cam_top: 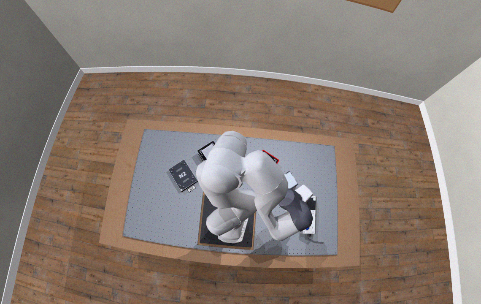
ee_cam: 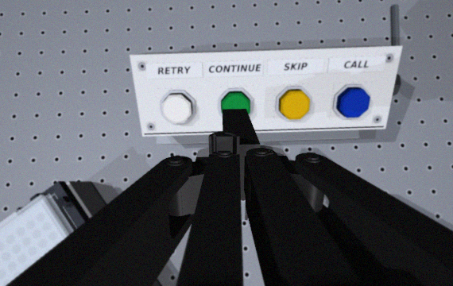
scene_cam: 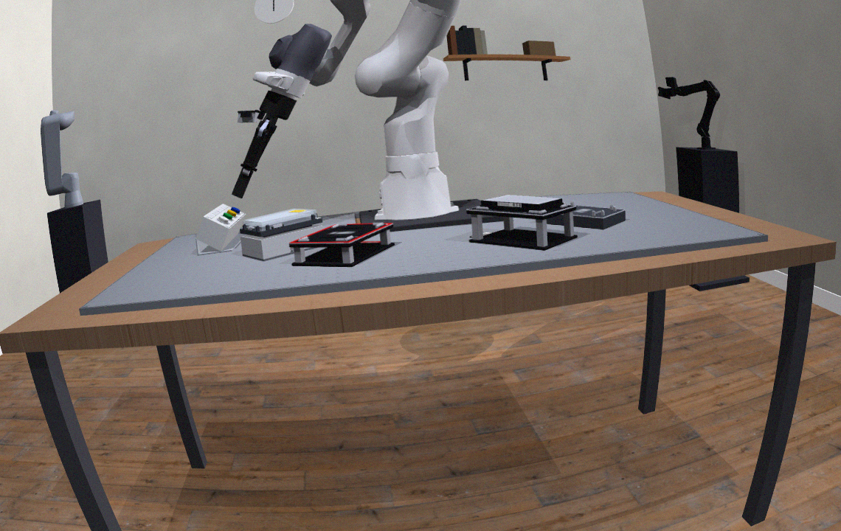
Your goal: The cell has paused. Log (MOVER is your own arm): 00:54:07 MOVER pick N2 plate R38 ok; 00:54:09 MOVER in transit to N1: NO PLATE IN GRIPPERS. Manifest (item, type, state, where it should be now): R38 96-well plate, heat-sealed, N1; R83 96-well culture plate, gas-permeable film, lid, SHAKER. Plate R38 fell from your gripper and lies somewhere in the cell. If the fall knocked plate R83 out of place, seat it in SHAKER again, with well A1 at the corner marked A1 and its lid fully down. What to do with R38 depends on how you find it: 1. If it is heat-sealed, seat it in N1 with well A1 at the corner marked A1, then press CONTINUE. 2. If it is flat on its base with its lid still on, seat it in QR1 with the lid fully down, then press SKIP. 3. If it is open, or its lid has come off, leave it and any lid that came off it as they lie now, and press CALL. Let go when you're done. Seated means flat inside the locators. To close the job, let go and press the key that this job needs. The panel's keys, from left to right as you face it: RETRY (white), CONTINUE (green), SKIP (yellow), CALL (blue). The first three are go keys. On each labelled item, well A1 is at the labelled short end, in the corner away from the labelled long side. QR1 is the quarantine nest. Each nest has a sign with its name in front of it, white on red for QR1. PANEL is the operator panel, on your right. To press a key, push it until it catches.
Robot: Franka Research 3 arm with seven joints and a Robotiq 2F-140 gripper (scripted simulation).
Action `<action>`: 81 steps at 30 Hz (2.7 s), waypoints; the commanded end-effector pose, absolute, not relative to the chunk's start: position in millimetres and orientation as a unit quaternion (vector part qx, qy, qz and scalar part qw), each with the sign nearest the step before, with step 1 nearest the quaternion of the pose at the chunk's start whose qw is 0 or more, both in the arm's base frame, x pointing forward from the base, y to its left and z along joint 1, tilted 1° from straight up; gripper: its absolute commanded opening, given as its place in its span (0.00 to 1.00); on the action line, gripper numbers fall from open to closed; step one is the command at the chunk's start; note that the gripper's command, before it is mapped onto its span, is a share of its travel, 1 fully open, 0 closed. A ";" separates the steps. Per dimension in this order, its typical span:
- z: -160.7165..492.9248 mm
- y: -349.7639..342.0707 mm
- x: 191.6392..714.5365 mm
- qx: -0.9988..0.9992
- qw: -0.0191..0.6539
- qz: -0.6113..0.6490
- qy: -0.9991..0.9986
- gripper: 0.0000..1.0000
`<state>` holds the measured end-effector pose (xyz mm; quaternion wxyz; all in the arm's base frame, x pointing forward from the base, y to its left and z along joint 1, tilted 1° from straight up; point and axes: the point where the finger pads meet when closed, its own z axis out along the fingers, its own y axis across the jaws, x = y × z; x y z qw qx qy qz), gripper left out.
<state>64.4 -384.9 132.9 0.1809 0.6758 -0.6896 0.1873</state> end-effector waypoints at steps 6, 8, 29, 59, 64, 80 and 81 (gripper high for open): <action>122.4 -394.3 61.3 0.681 0.190 0.185 -0.682 0.10; 119.8 -395.9 61.3 0.681 0.190 0.185 -0.682 0.10; 106.4 -404.1 61.4 0.681 0.190 0.185 -0.682 0.10; 106.3 -404.1 61.4 0.681 0.190 0.185 -0.682 0.10; 106.3 -404.1 61.4 0.681 0.190 0.185 -0.682 0.10; 105.3 -403.6 61.1 0.681 0.190 0.185 -0.682 0.10; 105.2 -403.5 61.1 0.681 0.190 0.185 -0.682 0.10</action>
